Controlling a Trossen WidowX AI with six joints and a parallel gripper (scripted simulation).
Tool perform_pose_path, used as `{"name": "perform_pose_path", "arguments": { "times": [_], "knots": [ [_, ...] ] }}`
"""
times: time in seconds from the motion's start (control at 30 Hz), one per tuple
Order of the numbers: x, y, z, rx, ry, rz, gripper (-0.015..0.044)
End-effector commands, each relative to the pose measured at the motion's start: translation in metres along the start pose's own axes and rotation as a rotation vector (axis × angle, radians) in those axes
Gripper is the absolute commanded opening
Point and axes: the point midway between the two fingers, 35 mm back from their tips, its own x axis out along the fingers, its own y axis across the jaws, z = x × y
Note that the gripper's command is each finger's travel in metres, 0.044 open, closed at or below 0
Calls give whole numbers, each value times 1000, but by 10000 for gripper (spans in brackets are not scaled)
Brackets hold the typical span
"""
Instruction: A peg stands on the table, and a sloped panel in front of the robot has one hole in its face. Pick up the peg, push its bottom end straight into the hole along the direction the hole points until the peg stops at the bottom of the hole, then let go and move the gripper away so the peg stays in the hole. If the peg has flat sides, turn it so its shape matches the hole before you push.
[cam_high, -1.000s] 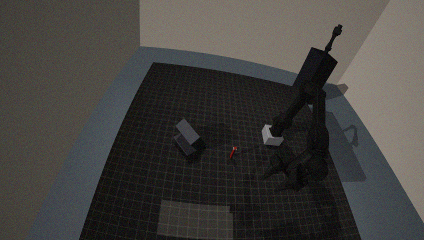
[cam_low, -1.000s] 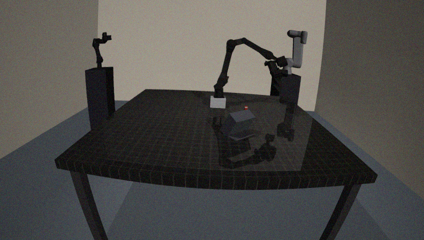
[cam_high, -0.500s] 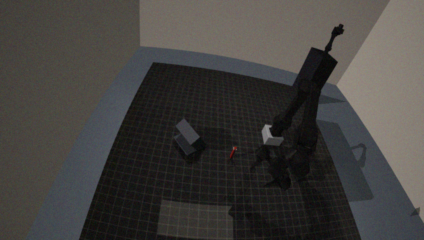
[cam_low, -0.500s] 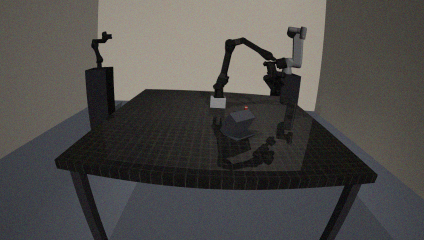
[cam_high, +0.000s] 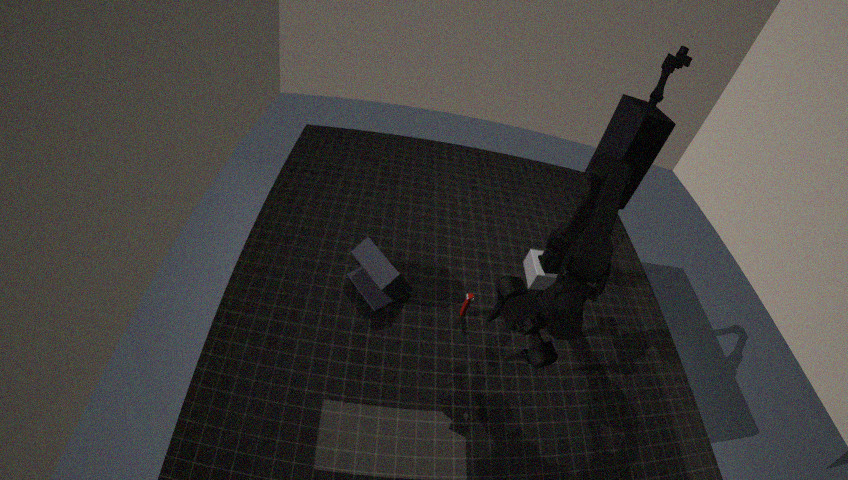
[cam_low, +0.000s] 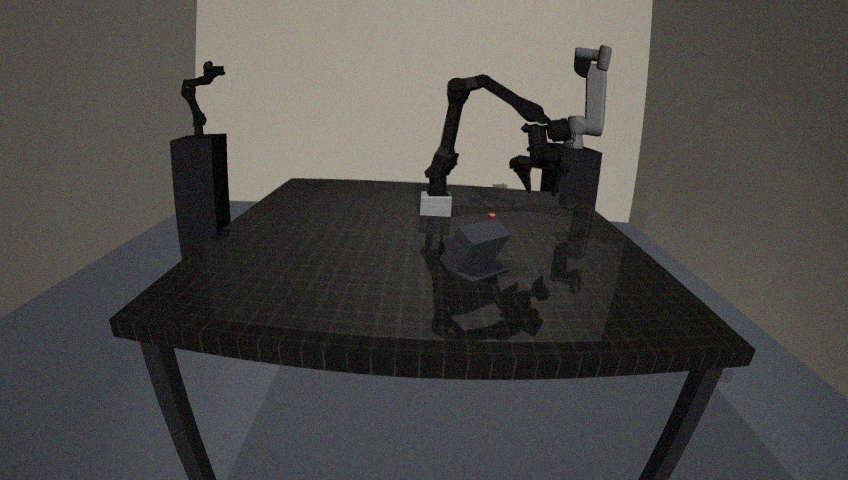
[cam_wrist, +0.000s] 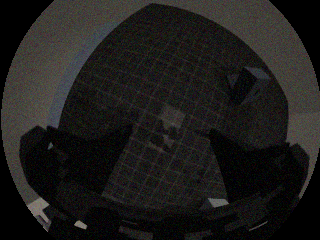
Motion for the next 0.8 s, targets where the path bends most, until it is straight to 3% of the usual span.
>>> {"name": "perform_pose_path", "arguments": {
  "times": [0.0,0.77],
  "knots": [
    [5,-10,-1,101,31,-9,440],
    [28,-77,-7,860,211,-107,440]
  ]
}}
